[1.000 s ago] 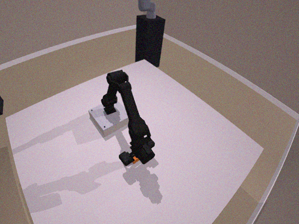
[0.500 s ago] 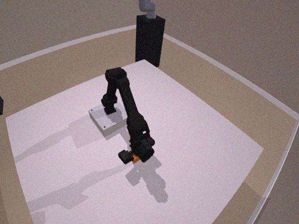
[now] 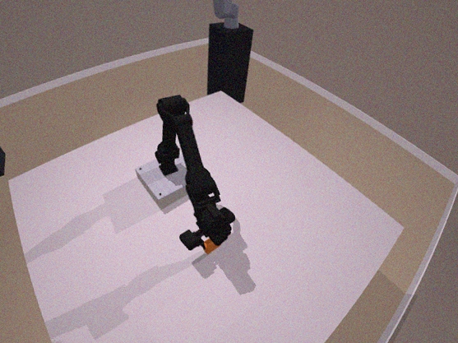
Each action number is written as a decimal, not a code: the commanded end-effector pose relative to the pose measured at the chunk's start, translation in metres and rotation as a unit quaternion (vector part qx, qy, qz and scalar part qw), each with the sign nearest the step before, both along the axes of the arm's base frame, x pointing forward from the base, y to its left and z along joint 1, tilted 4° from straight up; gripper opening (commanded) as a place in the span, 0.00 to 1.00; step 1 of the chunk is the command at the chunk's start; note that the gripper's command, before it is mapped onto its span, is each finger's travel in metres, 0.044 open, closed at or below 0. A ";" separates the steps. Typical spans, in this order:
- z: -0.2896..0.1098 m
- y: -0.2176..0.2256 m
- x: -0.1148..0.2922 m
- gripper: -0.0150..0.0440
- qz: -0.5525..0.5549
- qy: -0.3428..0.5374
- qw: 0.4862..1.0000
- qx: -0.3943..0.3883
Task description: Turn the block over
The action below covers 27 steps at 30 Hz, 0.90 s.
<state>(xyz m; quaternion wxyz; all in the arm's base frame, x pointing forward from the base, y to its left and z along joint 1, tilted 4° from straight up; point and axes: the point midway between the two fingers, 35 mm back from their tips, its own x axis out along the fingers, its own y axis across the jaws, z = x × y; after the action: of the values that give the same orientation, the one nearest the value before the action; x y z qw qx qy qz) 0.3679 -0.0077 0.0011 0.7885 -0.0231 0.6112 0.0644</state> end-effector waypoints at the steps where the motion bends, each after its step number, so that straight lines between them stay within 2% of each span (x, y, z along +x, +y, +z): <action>1: 0.002 0.000 -0.001 0.25 -0.004 -0.037 0.999 0.008; 16: 0.003 0.000 -0.009 0.25 -0.006 -0.150 0.988 0.020; 27: -0.006 0.000 -0.004 0.25 -0.008 -0.178 0.984 0.024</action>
<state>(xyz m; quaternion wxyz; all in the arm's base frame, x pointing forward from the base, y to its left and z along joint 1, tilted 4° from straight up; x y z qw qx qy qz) 0.3621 -0.0082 0.0024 0.8799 -0.0167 0.4702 0.0668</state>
